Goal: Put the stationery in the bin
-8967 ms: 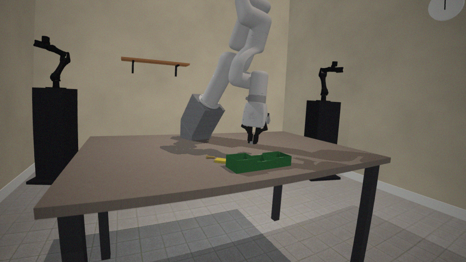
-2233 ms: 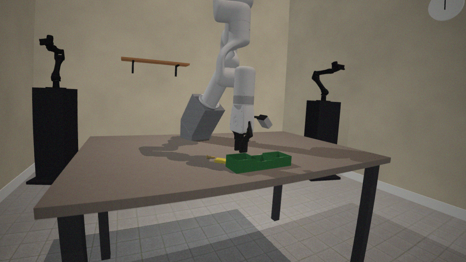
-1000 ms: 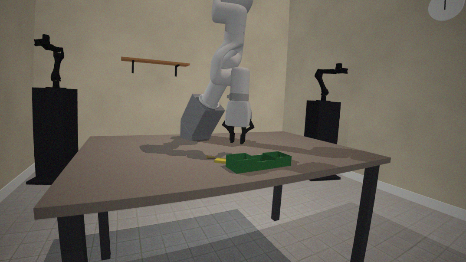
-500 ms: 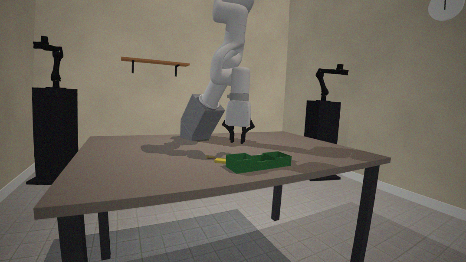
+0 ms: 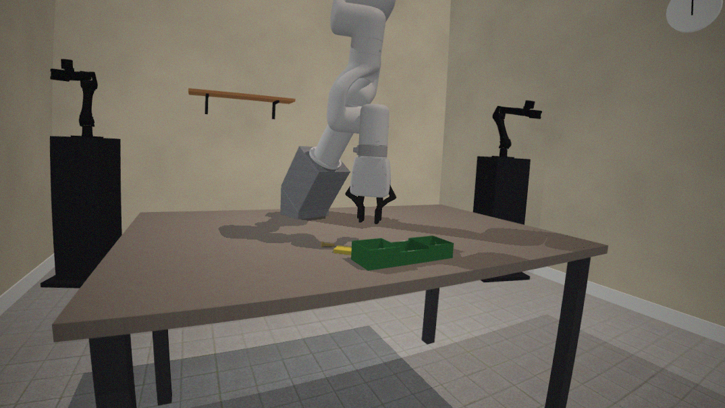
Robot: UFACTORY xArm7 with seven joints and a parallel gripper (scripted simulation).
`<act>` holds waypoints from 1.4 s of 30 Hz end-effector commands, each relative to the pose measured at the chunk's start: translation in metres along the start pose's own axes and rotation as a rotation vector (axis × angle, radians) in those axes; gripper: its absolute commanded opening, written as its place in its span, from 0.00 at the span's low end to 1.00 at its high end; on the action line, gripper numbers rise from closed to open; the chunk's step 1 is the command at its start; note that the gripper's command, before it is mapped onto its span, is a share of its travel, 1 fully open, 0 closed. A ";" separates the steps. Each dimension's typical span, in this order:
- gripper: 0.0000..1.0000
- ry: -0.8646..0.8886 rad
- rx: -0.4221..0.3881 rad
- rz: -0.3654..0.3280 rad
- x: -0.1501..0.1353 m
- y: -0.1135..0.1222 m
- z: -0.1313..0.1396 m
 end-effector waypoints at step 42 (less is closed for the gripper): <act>0.38 0.000 -0.001 0.000 0.000 -0.061 0.003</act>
Point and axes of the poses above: the point where the finger pads meet when closed, its own y axis back along the fingers, its own x axis across the jaws, z = x × y, the point moved 7 cm from there along y, back along the fingers, and after that the axes turned 12 degrees about y, right-handed, at the moved point
